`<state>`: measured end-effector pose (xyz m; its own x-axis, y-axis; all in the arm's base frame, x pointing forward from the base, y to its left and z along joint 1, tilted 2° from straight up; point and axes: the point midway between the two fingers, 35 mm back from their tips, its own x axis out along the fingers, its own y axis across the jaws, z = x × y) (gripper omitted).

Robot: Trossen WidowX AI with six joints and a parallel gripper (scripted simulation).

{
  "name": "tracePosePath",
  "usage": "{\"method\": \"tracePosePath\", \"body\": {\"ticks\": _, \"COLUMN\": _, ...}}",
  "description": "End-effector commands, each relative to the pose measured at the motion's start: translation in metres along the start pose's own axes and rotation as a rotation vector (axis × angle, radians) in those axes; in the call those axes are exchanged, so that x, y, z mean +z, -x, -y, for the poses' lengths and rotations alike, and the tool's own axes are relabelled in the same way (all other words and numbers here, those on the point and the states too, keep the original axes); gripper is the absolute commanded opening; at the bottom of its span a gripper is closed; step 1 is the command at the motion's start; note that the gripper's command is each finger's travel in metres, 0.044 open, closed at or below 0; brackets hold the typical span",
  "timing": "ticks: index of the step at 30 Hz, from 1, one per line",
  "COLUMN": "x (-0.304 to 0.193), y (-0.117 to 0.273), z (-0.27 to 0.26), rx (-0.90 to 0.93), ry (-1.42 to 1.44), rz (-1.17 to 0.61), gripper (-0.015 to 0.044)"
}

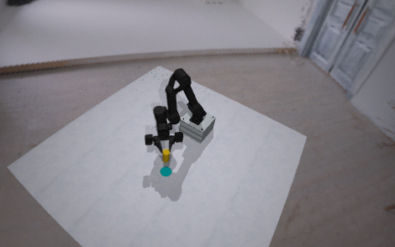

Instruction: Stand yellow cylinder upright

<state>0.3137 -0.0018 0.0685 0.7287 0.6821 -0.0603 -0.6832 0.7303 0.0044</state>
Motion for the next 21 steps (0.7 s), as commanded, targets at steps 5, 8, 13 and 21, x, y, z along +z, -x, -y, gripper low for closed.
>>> {"method": "tracePosePath", "body": {"ticks": 5, "x": 0.000, "y": 0.001, "z": -0.002, "rx": 0.006, "ry": -0.003, "rz": 0.001, "gripper": 0.0105}}
{"method": "tracePosePath", "body": {"ticks": 8, "x": 0.000, "y": 0.001, "z": -0.002, "rx": 0.006, "ry": -0.003, "rz": 0.001, "gripper": 0.0105}}
{"method": "tracePosePath", "body": {"ticks": 13, "x": -0.004, "y": 0.000, "z": -0.001, "rx": 0.007, "ry": -0.002, "rz": -0.003, "gripper": 0.0105}}
{"method": "tracePosePath", "body": {"ticks": 21, "x": -0.029, "y": -0.003, "z": 0.002, "rx": 0.018, "ry": 0.007, "rz": -0.026, "gripper": 0.0105}}
